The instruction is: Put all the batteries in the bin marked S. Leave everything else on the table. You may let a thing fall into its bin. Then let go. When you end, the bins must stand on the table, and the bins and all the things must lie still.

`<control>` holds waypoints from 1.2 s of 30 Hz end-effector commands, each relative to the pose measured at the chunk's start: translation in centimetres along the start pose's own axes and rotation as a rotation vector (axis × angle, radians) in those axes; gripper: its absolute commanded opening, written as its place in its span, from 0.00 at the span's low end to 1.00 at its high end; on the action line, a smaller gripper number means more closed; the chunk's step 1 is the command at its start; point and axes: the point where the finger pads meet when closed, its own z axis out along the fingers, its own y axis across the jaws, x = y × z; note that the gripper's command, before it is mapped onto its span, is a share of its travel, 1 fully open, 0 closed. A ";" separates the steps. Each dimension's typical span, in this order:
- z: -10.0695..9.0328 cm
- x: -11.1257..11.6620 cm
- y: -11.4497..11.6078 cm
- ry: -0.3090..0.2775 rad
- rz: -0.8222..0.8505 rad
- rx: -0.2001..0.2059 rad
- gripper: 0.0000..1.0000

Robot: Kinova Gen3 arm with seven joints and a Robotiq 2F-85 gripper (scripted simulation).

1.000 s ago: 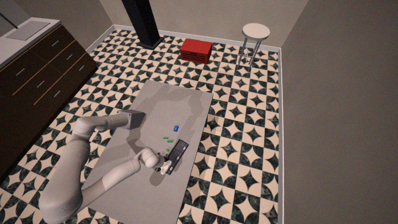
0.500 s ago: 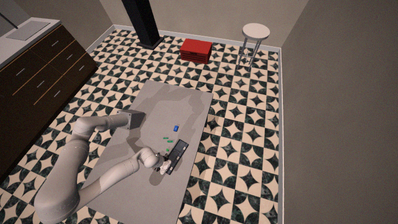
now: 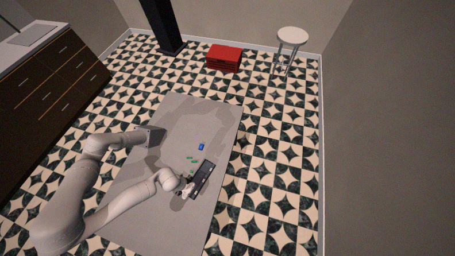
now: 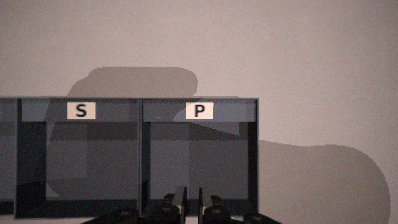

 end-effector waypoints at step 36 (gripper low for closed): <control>-2.3 -0.1 -8.4 0.009 0.002 0.001 0.09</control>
